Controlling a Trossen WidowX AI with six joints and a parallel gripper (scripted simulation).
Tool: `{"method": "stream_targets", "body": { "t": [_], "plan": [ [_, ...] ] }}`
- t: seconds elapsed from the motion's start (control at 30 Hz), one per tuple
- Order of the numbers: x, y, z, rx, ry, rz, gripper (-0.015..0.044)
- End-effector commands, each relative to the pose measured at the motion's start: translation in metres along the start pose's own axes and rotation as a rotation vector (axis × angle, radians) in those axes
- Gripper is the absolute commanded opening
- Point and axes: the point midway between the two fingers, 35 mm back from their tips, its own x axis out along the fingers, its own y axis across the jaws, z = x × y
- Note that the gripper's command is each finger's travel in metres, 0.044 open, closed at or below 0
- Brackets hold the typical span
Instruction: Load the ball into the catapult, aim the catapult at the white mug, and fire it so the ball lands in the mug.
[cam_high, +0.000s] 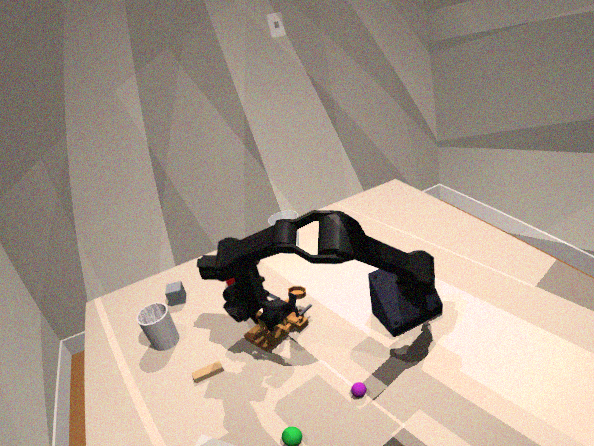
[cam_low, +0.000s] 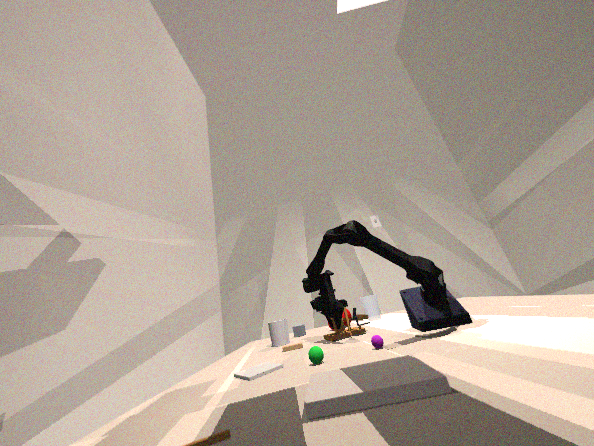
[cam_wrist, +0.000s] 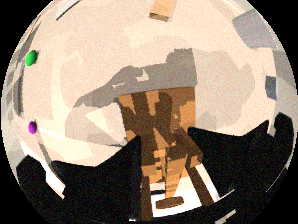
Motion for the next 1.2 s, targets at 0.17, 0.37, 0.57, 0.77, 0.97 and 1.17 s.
{"method": "stream_targets", "body": {
  "t": [0.17, 0.37, 0.57, 0.77, 0.97, 1.17],
  "plan": [
    [-0.001, 0.000, 0.001, -0.002, -0.001, -0.002, 0.0105],
    [-0.001, 0.000, 0.001, -0.002, -0.001, -0.002, 0.0263],
    [-0.025, -0.003, 0.002, -0.001, 0.000, -0.004, 0.0420],
    [-0.101, 0.000, -0.001, 0.001, 0.003, -0.004, 0.0440],
    [-0.089, -0.002, -0.001, 0.007, -0.003, -0.007, 0.0440],
    [-0.067, 0.000, -0.001, 0.006, -0.005, -0.010, 0.0440]
  ]
}}
